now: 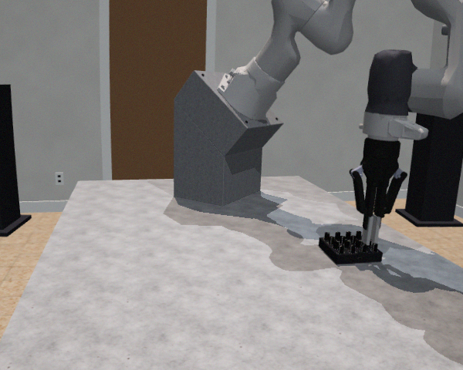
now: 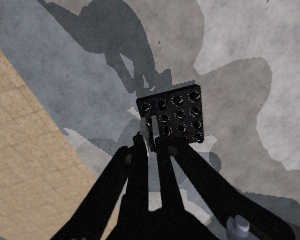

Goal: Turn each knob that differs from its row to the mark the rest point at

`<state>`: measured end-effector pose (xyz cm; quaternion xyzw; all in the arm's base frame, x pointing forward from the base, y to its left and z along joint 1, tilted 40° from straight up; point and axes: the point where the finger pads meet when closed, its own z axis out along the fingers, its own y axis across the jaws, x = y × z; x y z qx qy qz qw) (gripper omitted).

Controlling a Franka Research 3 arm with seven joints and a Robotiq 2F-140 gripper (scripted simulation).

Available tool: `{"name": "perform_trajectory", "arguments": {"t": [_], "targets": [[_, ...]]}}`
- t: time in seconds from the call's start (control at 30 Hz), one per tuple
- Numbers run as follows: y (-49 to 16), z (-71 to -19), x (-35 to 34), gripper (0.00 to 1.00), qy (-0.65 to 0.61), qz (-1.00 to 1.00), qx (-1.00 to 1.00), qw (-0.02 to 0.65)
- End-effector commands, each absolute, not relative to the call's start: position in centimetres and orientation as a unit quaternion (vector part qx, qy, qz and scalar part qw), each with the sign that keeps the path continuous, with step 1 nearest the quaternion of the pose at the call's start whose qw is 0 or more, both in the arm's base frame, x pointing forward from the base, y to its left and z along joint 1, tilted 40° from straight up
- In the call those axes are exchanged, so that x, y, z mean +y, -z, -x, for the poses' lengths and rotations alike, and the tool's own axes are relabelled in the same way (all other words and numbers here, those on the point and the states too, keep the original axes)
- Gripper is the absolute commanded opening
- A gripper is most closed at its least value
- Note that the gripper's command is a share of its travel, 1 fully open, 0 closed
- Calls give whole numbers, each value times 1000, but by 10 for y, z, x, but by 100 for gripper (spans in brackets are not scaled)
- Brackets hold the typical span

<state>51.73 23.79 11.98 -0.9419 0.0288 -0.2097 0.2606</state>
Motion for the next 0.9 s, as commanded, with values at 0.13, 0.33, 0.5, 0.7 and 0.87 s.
{"name": "perform_trajectory", "arguments": {"t": [0.13, 0.33, 0.5, 0.7, 0.87], "targets": [[-120, -517, 238, 5, 230, 939, -13, 255], [-120, -517, 238, 5, 230, 939, -14, 255], [-120, -517, 238, 5, 230, 939, -14, 255], [-120, -517, 238, 5, 230, 939, -14, 255], [-120, -517, 238, 12, 230, 939, -14, 255]]}}
